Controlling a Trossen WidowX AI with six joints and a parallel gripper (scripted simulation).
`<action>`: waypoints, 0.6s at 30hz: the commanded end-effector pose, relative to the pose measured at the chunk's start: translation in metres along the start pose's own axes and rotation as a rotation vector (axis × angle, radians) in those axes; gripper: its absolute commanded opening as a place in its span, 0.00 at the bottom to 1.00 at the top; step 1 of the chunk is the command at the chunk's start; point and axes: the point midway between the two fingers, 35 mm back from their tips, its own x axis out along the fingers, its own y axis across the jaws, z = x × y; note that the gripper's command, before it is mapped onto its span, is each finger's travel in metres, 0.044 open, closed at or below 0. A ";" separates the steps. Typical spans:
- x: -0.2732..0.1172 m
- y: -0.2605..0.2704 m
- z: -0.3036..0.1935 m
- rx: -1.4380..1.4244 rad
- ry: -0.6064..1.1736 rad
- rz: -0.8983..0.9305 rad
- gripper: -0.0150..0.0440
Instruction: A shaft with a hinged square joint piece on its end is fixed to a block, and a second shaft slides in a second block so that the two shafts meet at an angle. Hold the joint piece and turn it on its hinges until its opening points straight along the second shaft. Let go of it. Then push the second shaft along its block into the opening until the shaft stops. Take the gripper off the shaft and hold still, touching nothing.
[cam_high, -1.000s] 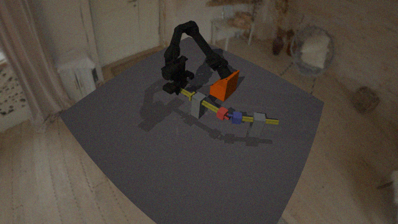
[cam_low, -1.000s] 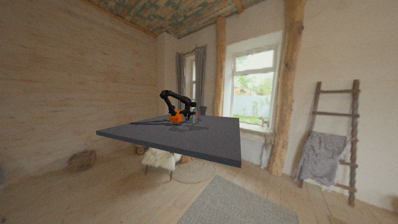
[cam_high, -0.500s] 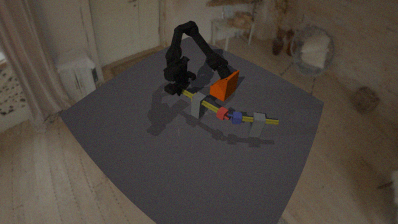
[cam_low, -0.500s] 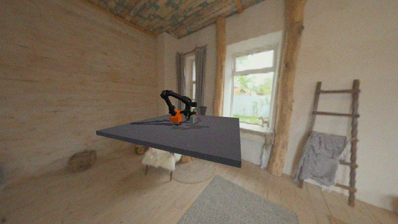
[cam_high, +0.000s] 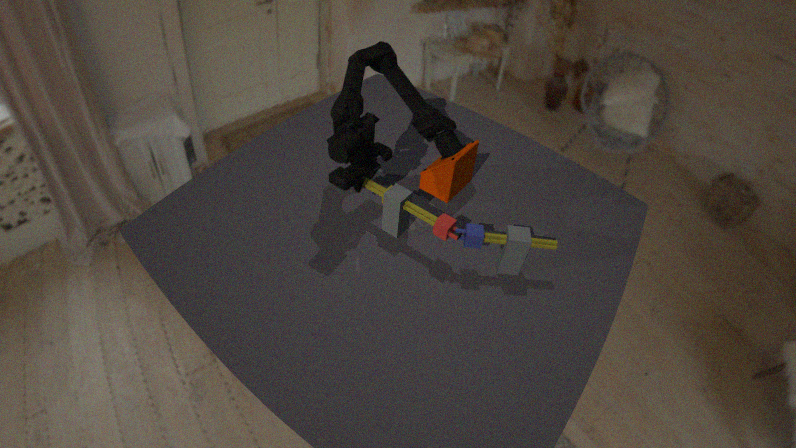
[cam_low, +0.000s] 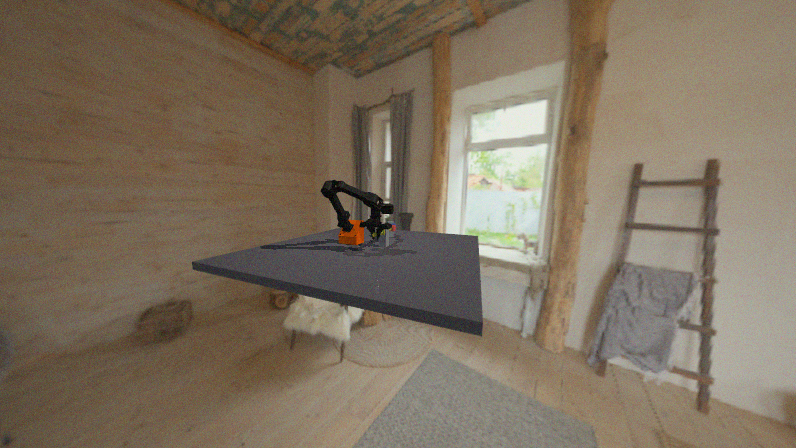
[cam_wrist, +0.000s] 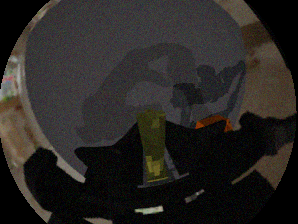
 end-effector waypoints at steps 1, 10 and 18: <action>0.000 0.000 0.000 0.001 0.000 0.001 0.55; 0.000 0.000 0.000 0.001 0.000 0.001 0.95; 0.000 0.000 0.000 0.001 0.000 0.001 1.00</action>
